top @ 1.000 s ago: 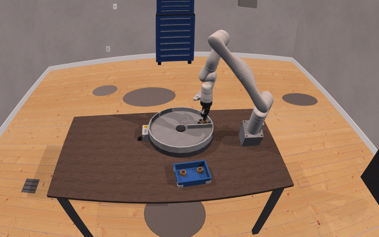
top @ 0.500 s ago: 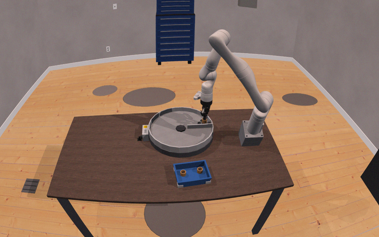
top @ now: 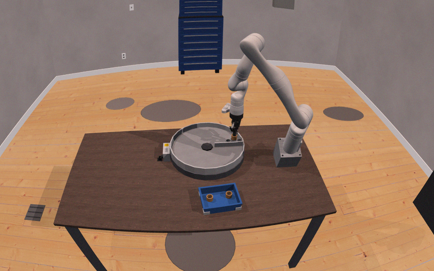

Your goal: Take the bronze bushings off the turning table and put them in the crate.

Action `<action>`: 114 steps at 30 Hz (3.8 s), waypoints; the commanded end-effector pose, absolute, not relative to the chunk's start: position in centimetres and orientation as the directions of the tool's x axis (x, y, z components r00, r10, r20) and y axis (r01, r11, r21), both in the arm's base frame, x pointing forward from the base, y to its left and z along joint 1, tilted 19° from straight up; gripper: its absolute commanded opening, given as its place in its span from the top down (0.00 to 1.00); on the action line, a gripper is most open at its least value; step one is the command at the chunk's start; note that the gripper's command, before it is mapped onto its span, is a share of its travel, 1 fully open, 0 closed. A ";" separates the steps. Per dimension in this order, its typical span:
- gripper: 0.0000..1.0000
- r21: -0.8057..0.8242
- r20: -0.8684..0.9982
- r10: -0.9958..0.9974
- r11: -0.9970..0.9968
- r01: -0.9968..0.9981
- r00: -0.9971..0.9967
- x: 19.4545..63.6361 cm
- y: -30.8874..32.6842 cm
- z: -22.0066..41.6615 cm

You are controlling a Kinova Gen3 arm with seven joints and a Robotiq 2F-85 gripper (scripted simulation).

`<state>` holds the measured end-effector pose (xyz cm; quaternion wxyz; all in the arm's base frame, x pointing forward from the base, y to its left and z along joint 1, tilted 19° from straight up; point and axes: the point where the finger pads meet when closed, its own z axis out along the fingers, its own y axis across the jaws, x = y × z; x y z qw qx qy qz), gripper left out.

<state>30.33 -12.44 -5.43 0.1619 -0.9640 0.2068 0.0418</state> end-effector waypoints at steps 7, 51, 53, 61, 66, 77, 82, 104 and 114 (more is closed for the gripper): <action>1.00 -0.294 -0.146 -0.386 -0.862 -0.412 0.911 30.4 -12.7 -4.8; 1.00 -0.294 -0.145 -0.386 -0.862 -0.412 0.911 31.7 -8.4 -0.2; 1.00 -0.294 -0.145 -0.386 -0.862 -0.412 0.911 31.7 -8.4 -0.2; 1.00 -0.294 -0.146 -0.387 -0.862 -0.413 0.911 33.1 -3.2 1.6; 1.00 -0.294 -0.146 -0.387 -0.862 -0.413 0.911 33.1 -3.2 1.6; 1.00 -0.294 -0.146 -0.388 -0.861 -0.414 0.910 34.4 2.0 3.4; 1.00 -0.294 -0.146 -0.388 -0.861 -0.414 0.910 34.4 2.0 3.4; 1.00 -0.294 -0.147 -0.388 -0.861 -0.415 0.910 35.7 7.2 5.2; 1.00 -0.294 -0.147 -0.389 -0.861 -0.416 0.909 37.1 12.5 6.9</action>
